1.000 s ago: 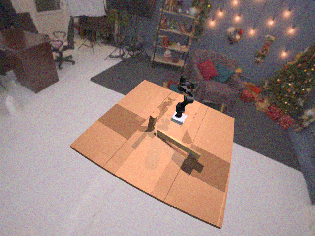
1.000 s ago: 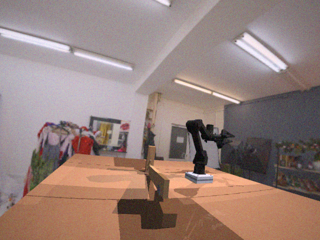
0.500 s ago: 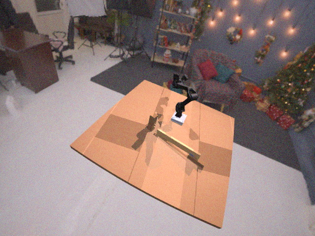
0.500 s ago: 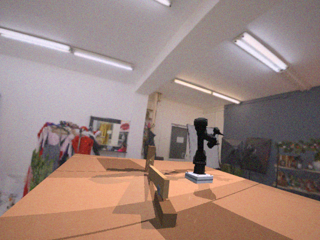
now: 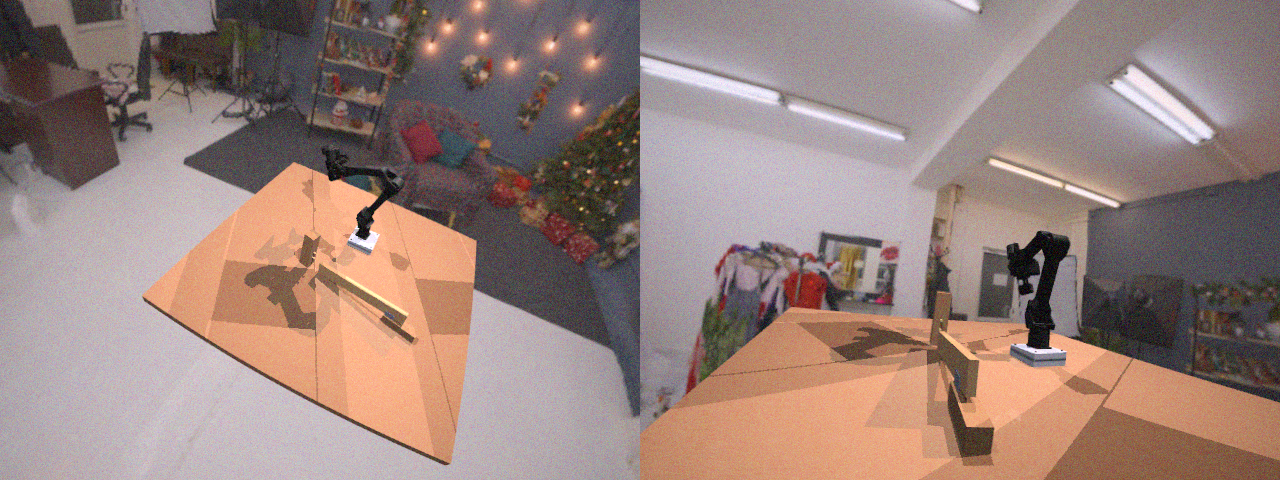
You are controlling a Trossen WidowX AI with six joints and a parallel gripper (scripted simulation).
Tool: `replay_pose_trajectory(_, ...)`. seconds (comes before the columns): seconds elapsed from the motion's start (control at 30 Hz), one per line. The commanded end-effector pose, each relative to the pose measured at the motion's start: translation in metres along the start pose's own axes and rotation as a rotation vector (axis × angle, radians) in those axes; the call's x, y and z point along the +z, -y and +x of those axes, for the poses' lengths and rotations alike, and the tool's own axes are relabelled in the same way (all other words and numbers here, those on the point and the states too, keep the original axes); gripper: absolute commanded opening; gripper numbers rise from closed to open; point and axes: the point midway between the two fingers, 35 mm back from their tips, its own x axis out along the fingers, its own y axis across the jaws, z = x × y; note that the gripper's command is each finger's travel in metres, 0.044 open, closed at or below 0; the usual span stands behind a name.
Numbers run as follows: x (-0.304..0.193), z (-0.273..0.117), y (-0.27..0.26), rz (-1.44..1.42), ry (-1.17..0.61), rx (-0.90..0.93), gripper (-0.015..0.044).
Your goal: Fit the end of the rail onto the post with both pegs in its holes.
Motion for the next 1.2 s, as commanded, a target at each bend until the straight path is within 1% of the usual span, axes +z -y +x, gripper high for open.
replay_pose_trajectory(0.0,-0.058,-0.025,-0.008,-0.279,-0.205,0.031,0.044)
replay_pose_trajectory(0.13,-0.114,-0.063,-0.009,-0.574,-0.409,0.105,0.044)
replay_pose_trajectory(0.3,-0.174,-0.124,-0.003,-0.937,-0.647,0.26,0.044)
replay_pose_trajectory(0.43,-0.211,-0.184,0.008,-1.221,-0.822,0.436,0.044)
replay_pose_trajectory(0.57,-0.237,-0.248,0.025,-1.489,-0.977,0.66,0.044)
replay_pose_trajectory(0.73,-0.25,-0.333,0.053,-1.792,-1.134,1.009,0.044)
replay_pose_trajectory(0.9,-0.242,-0.416,0.089,-2.047,-1.234,1.433,0.044)
replay_pose_trajectory(0.97,-0.234,-0.446,0.103,-2.124,-1.255,1.615,0.044)
replay_pose_trajectory(1.03,-0.23,-0.477,0.117,-2.093,-1.32,1.718,0.044)
replay_pose_trajectory(1.17,-0.219,-0.491,0.143,-2.242,-1.306,1.911,0.044)
